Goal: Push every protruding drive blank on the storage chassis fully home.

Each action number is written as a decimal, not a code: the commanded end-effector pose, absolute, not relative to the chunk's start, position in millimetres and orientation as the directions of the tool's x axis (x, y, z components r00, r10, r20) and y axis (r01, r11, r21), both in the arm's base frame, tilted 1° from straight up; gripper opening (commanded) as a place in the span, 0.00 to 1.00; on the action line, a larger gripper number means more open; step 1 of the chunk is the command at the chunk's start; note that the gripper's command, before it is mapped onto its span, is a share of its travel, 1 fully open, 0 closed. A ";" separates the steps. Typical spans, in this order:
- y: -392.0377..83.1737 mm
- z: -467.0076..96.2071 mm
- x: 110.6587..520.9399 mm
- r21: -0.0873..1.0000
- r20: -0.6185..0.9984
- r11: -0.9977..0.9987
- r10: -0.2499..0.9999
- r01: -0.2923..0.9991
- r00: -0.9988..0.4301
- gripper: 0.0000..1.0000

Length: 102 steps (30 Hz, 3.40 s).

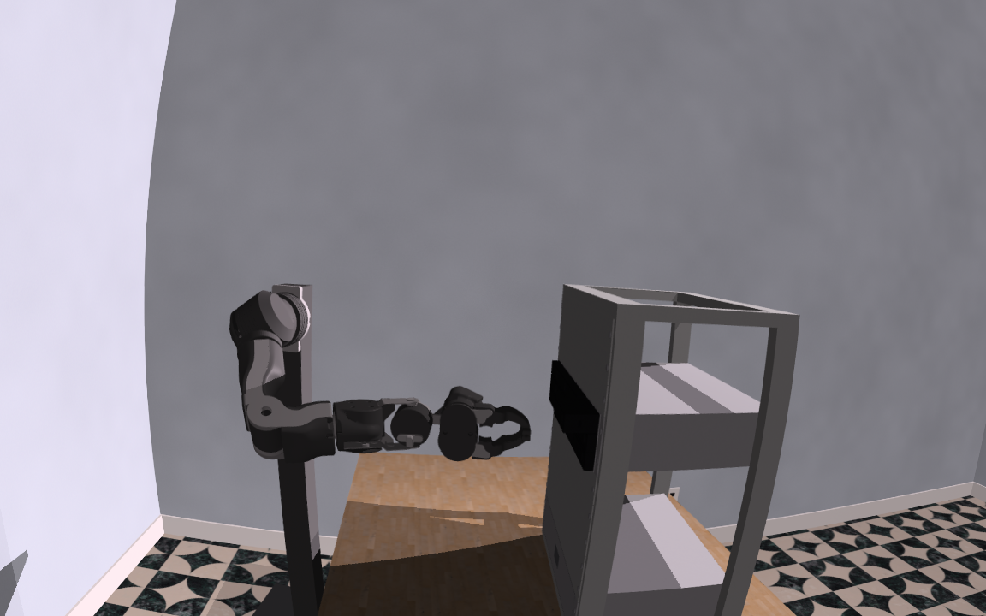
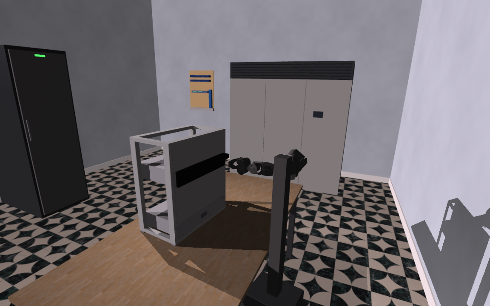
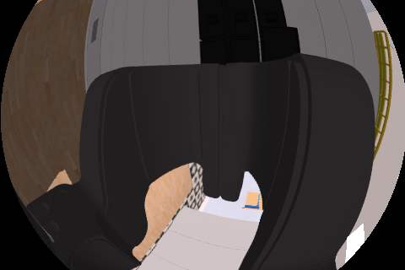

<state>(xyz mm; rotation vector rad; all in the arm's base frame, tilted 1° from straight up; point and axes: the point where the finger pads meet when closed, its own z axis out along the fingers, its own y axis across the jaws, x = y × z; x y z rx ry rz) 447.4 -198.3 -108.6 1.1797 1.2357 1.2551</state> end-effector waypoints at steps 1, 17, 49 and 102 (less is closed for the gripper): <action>-195.8 -109.9 452.9 1.000 -0.004 0.004 0.998 -0.005 -0.064 0.00; -193.2 -109.1 480.6 1.000 -0.004 0.004 0.998 -0.007 -0.067 0.00; -189.7 -108.9 481.0 1.000 -0.004 0.004 0.998 -0.008 -0.067 0.00; -186.0 -104.8 510.7 1.000 -0.004 0.004 0.998 -0.007 -0.068 0.00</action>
